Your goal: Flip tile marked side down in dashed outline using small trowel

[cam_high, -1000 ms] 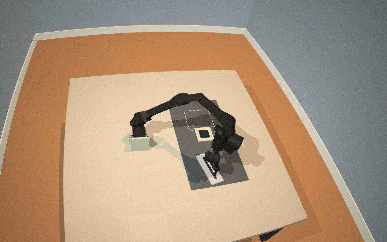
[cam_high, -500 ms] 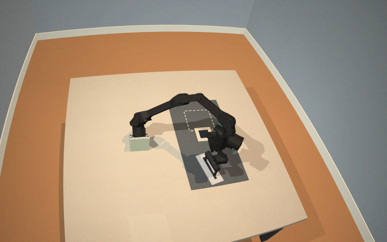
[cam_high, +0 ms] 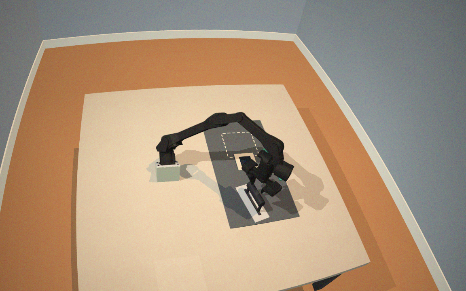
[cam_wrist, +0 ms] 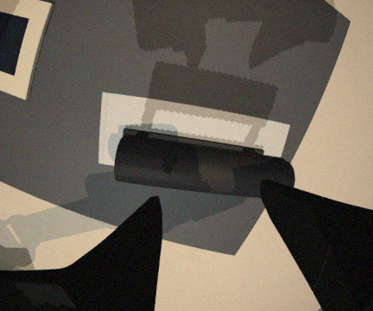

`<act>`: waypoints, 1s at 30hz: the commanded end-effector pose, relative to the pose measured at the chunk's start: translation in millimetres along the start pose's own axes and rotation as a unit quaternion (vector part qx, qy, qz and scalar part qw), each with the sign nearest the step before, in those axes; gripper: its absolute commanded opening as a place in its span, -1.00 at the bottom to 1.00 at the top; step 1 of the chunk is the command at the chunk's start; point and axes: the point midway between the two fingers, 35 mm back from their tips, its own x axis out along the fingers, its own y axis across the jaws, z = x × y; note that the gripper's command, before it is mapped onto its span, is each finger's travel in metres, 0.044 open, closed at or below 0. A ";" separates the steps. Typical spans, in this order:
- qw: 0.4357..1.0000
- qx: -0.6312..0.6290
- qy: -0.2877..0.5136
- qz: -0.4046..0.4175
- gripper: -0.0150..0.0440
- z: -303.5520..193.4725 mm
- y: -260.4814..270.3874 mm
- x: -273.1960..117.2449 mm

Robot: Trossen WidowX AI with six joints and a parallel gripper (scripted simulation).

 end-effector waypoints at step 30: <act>0.837 -0.548 0.002 0.003 0.42 -1.3 -2.1 1.1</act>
